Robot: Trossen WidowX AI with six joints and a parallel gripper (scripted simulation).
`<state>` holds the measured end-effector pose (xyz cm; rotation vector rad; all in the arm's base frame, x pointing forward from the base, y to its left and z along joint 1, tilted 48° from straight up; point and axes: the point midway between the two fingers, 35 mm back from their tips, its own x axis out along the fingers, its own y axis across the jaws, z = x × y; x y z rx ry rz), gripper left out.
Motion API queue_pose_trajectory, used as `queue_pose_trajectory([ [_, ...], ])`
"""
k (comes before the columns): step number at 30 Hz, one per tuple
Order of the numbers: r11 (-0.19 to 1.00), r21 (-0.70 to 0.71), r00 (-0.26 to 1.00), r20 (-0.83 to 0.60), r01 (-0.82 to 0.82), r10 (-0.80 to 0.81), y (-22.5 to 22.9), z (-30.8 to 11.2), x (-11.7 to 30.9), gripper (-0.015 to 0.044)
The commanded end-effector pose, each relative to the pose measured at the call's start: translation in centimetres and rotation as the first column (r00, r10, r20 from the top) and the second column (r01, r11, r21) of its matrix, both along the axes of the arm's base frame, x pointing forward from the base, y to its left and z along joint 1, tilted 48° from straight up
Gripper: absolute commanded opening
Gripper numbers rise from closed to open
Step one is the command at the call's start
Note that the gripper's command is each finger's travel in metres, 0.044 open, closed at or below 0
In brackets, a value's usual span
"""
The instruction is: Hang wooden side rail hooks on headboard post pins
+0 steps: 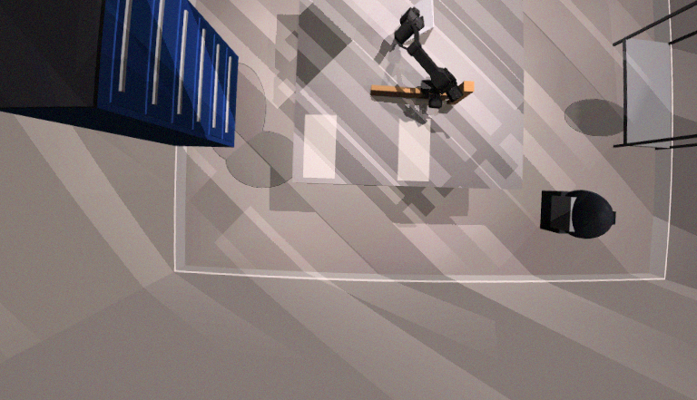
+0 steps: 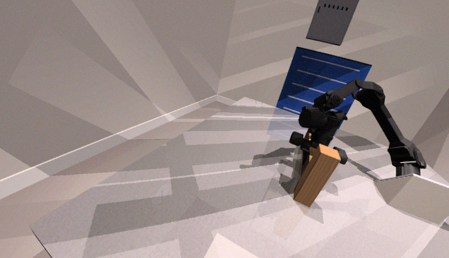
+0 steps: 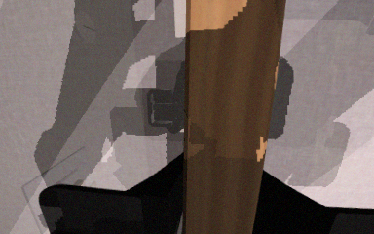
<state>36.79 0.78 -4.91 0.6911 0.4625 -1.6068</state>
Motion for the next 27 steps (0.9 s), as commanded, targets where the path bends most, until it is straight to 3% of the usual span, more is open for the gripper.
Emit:
queue_pose_trajectory([
  [1,1.000,0.005,1.000,0.006,-0.011,0.010,0.63,0.07,0.15,0.0000],
  [27,1.000,0.005,1.000,0.006,-0.011,0.010,0.77,-0.20,0.10,0.0000],
])
